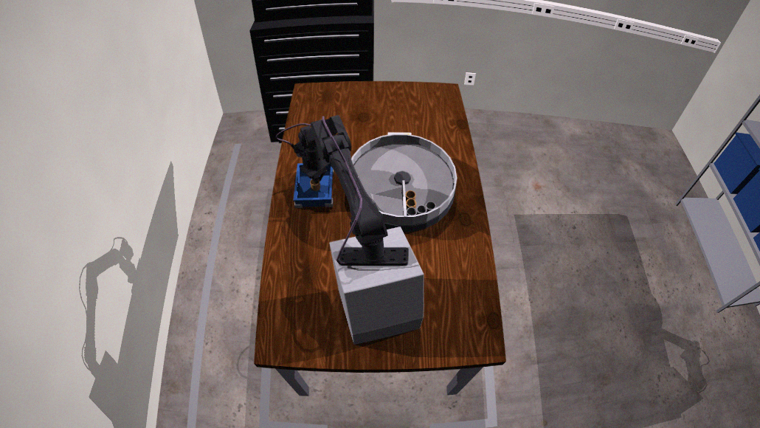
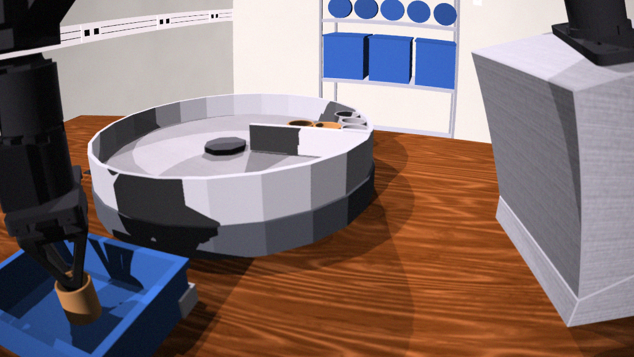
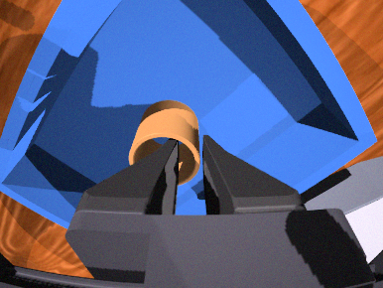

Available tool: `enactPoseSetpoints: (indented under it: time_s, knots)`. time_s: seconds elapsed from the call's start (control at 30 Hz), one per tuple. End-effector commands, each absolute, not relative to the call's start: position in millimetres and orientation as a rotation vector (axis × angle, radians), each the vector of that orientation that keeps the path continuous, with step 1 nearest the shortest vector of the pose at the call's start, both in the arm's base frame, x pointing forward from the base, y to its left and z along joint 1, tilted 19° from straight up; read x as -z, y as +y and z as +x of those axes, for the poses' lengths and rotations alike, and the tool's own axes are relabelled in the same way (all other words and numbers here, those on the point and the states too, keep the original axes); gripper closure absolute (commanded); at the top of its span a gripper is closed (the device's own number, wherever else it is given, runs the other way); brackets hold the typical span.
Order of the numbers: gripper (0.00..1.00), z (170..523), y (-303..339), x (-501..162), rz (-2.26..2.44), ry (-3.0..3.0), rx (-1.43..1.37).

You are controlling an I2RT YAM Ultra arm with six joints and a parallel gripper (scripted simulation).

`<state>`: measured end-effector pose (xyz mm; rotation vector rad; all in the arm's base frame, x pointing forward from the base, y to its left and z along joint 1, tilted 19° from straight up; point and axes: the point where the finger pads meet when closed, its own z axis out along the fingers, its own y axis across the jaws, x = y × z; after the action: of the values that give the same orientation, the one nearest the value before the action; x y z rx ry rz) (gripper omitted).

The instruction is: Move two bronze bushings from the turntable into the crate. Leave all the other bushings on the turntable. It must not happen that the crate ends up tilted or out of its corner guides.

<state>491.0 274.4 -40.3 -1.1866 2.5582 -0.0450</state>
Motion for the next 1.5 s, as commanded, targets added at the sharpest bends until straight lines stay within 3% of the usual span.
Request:
enactPoseSetpoints:
  time_s: [0.0, 0.83, 1.47]
  knots:
    - [0.84, 495, 274, 24, -1.182, 2.529, 0.04]
    - [0.84, 488, 271, 25, -1.195, 2.55, 0.043]
    - [0.84, 465, 267, -36, -1.188, 2.552, 0.048]
